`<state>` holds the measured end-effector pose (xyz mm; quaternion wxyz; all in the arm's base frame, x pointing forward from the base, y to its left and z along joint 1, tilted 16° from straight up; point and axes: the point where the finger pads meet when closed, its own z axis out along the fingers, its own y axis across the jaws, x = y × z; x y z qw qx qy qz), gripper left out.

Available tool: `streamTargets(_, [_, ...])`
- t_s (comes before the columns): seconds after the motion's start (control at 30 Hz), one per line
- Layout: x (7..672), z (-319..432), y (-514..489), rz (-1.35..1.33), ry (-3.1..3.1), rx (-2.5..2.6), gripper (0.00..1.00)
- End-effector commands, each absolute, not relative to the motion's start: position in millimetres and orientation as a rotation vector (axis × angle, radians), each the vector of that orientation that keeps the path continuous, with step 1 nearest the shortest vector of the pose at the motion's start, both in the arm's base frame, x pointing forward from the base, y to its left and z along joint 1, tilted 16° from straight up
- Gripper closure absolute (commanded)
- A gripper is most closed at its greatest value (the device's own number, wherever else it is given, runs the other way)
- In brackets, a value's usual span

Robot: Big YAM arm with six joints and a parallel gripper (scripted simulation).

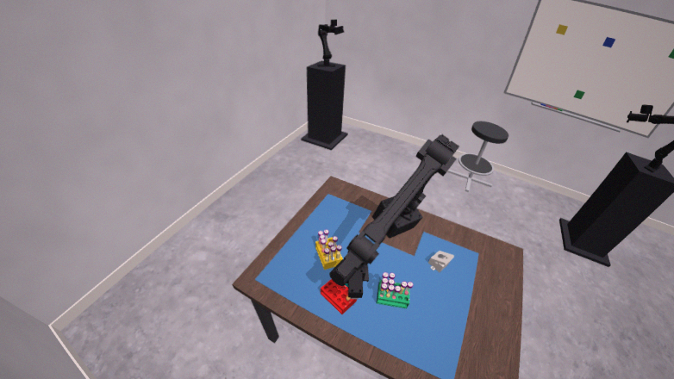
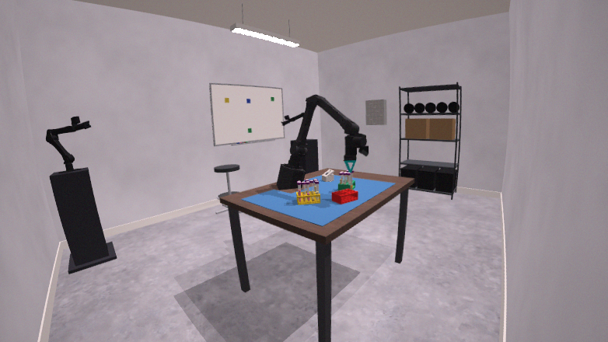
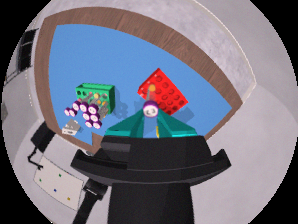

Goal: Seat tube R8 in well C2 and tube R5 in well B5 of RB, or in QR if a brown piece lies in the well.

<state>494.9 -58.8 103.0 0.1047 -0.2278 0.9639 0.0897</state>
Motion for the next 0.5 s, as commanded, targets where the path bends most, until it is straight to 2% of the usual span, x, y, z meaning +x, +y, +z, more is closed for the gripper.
streamTargets(0.0, [498,128,-67,0.236,2.801,-0.672,1.00])
streamTargets(0.47, [509,151,-72,0.215,2.775,-0.673,1.00])
